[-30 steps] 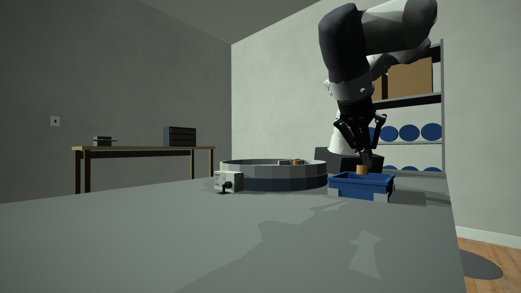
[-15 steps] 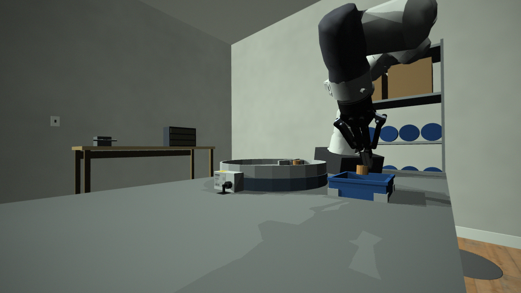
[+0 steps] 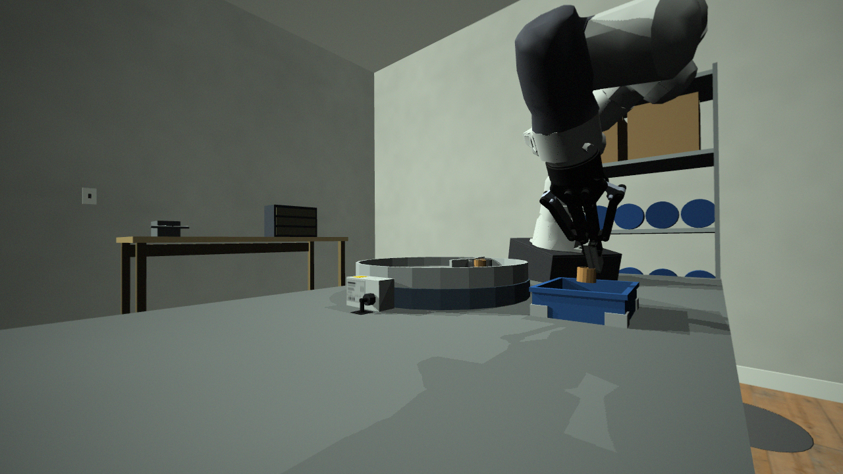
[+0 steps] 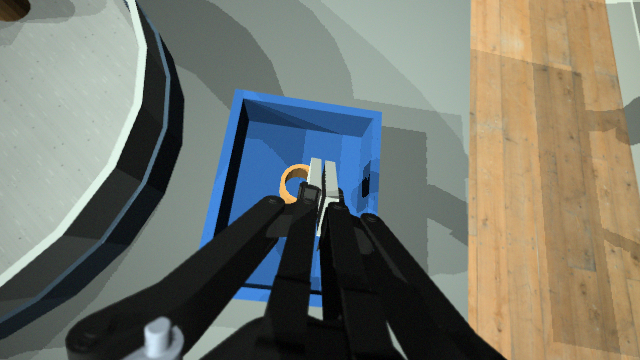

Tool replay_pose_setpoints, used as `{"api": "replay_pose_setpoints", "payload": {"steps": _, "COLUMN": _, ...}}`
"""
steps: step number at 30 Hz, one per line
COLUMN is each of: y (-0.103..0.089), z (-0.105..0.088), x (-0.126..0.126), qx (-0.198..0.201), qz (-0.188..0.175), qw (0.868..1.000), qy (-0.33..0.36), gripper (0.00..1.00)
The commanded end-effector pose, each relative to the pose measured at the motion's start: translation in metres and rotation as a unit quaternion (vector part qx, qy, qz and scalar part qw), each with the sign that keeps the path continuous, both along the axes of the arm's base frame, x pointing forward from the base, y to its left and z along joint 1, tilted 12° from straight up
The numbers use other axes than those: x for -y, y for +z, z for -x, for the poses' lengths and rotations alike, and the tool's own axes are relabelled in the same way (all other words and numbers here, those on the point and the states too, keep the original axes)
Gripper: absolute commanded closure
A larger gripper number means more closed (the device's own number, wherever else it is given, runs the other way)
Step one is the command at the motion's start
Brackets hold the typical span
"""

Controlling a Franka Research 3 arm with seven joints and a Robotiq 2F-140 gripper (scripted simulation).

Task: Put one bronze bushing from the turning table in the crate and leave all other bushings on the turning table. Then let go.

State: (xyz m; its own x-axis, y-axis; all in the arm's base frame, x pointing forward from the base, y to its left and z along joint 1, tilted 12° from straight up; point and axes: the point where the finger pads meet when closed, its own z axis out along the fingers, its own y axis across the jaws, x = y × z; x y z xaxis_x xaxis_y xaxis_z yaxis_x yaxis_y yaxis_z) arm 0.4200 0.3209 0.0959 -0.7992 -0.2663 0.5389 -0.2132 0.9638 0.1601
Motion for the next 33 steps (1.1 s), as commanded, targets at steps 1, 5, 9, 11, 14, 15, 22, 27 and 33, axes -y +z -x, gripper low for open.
{"api": "replay_pose_setpoints", "payload": {"steps": 1, "y": 0.0, "z": -0.001, "x": -0.001, "qx": 0.0, "qz": -0.001, "qw": 1.0, "qy": 0.0, "gripper": 1.0}}
{"api": "replay_pose_setpoints", "payload": {"steps": 5, "y": -0.001, "z": -0.001, "x": -0.001, "qx": 0.0, "qz": -0.001, "qw": 1.0, "qy": 0.0, "gripper": 1.0}}
{"api": "replay_pose_setpoints", "payload": {"steps": 9, "y": -0.002, "z": -0.001, "x": -0.001, "qx": 0.0, "qz": -0.001, "qw": 1.0, "qy": 0.0, "gripper": 1.0}}
{"api": "replay_pose_setpoints", "payload": {"steps": 11, "y": -0.004, "z": -0.001, "x": -0.001, "qx": 0.0, "qz": -0.001, "qw": 1.0, "qy": 0.0, "gripper": 1.0}}
{"api": "replay_pose_setpoints", "payload": {"steps": 14, "y": -0.007, "z": -0.001, "x": -0.002, "qx": 0.0, "qz": -0.001, "qw": 1.0, "qy": 0.0, "gripper": 1.0}}
{"api": "replay_pose_setpoints", "payload": {"steps": 15, "y": -0.009, "z": -0.001, "x": -0.002, "qx": 0.0, "qz": -0.001, "qw": 1.0, "qy": 0.0, "gripper": 1.0}}
{"api": "replay_pose_setpoints", "payload": {"steps": 22, "y": -0.02, "z": -0.002, "x": -0.004, "qx": 0.0, "qz": -0.001, "qw": 1.0, "qy": 0.0, "gripper": 1.0}}
{"api": "replay_pose_setpoints", "payload": {"steps": 27, "y": -0.026, "z": -0.002, "x": -0.005, "qx": 0.0, "qz": -0.001, "qw": 1.0, "qy": 0.0, "gripper": 1.0}}
{"api": "replay_pose_setpoints", "payload": {"steps": 33, "y": -0.035, "z": -0.003, "x": -0.007, "qx": 0.0, "qz": -0.001, "qw": 1.0, "qy": 0.0, "gripper": 1.0}}
